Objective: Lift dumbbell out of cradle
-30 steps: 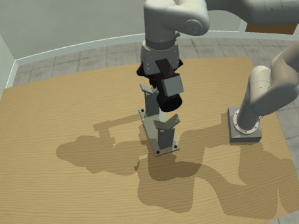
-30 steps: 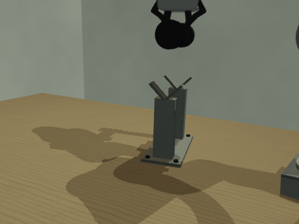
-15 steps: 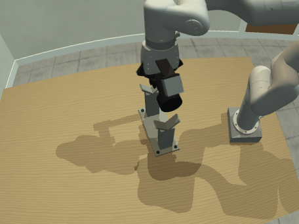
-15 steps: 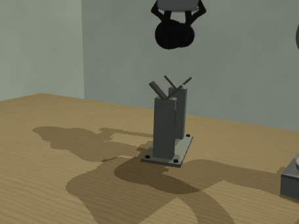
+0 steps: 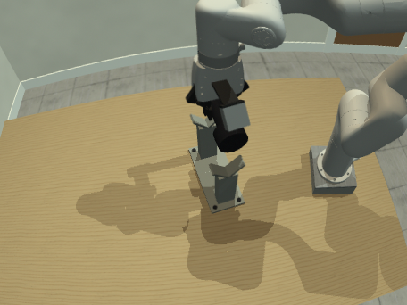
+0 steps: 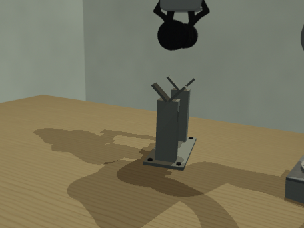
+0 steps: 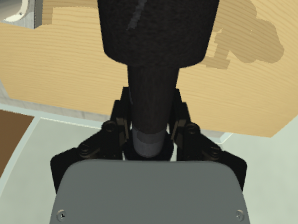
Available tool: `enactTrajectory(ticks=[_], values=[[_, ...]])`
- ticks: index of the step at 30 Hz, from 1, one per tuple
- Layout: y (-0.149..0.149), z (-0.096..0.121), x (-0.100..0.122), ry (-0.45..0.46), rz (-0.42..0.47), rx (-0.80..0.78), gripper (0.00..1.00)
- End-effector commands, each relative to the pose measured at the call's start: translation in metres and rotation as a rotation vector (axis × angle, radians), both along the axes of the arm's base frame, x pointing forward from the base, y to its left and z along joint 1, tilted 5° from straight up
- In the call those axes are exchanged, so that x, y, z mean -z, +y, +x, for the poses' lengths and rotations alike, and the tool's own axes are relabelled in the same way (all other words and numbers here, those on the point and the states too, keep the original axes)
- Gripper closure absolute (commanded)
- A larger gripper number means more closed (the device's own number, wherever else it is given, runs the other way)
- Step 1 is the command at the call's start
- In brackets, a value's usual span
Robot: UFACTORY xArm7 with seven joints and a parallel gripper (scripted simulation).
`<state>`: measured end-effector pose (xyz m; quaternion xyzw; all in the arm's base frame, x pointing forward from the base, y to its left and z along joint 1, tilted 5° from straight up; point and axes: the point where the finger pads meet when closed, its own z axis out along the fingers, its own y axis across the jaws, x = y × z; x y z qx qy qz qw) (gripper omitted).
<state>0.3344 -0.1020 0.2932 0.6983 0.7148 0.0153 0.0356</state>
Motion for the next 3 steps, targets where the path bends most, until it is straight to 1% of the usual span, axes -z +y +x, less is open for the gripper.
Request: enactTrajectory(ticks=[1,3], values=[[-0.0003,0.0009,-0.0019,-0.005,-0.002,0.0,1.0],[-0.0003,0.0009,-0.0019,-0.005,-0.002,0.0,1.0]])
